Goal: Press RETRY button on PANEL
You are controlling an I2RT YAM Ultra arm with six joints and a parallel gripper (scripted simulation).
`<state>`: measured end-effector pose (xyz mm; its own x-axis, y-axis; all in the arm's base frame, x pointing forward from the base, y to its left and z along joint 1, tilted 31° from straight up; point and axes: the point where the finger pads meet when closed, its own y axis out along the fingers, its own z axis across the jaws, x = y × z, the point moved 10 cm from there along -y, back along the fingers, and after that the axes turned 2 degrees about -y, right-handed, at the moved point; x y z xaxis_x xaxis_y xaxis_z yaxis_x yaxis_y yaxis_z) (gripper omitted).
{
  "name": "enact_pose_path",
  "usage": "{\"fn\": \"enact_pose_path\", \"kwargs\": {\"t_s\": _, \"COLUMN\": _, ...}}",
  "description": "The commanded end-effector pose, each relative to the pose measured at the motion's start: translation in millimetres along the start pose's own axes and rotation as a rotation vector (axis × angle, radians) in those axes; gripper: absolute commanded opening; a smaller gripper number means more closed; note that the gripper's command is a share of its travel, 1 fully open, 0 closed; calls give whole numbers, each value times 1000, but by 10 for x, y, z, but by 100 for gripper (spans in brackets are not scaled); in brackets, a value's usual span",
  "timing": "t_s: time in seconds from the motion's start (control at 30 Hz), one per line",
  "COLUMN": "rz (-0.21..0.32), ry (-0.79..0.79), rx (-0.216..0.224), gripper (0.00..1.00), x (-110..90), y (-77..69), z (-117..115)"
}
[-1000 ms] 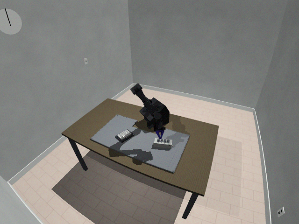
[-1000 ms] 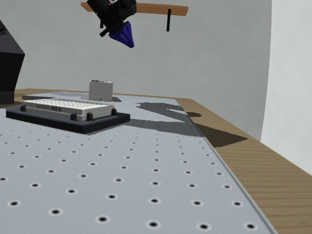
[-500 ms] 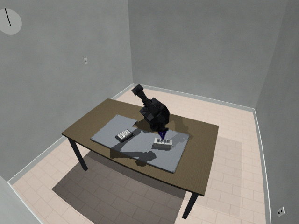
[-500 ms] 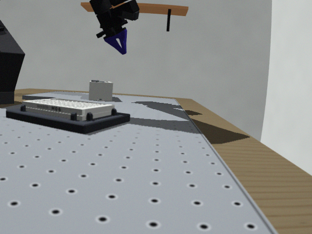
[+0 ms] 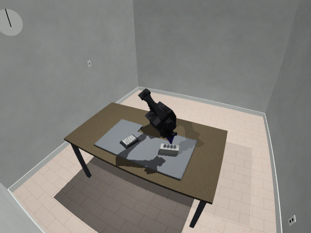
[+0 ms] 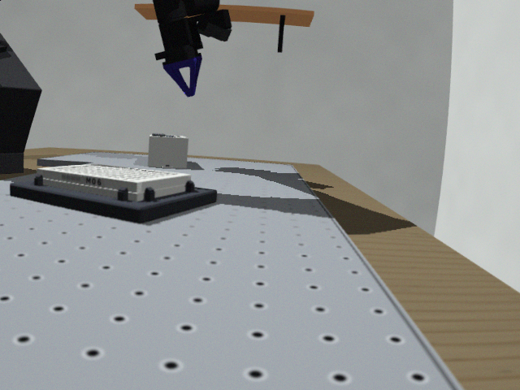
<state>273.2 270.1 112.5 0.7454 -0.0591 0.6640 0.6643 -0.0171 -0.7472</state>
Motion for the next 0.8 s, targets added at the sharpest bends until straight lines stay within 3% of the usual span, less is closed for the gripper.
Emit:
{"fn": "enact_pose_path", "kwargs": {"t_s": 0.0, "rz": 81, "ry": -122, "rx": -60, "gripper": 0, "x": -79, "y": -44, "z": 55}}
{"fn": "enact_pose_path", "kwargs": {"t_s": 0.13, "rz": 124, "ry": -187, "rx": -93, "gripper": 0, "x": -111, "y": -62, "z": 61}}
{"fn": "enact_pose_path", "kwargs": {"t_s": 0.23, "rz": 123, "ry": -187, "rx": -94, "gripper": 0, "x": -110, "y": -62, "z": 60}}
{"fn": "enact_pose_path", "kwargs": {"t_s": 0.5, "rz": 253, "ry": -383, "rx": -191, "gripper": 0, "x": -188, "y": -146, "z": 60}}
{"fn": "enact_pose_path", "kwargs": {"t_s": 0.57, "rz": 251, "ry": -384, "rx": -193, "gripper": 0, "x": -187, "y": -146, "z": 59}}
{"fn": "enact_pose_path", "kwargs": {"t_s": 0.67, "rz": 297, "ry": -449, "rx": -223, "gripper": 0, "x": -208, "y": -184, "z": 55}}
{"fn": "enact_pose_path", "kwargs": {"t_s": 0.77, "rz": 296, "ry": -449, "rx": -224, "gripper": 0, "x": -207, "y": -184, "z": 55}}
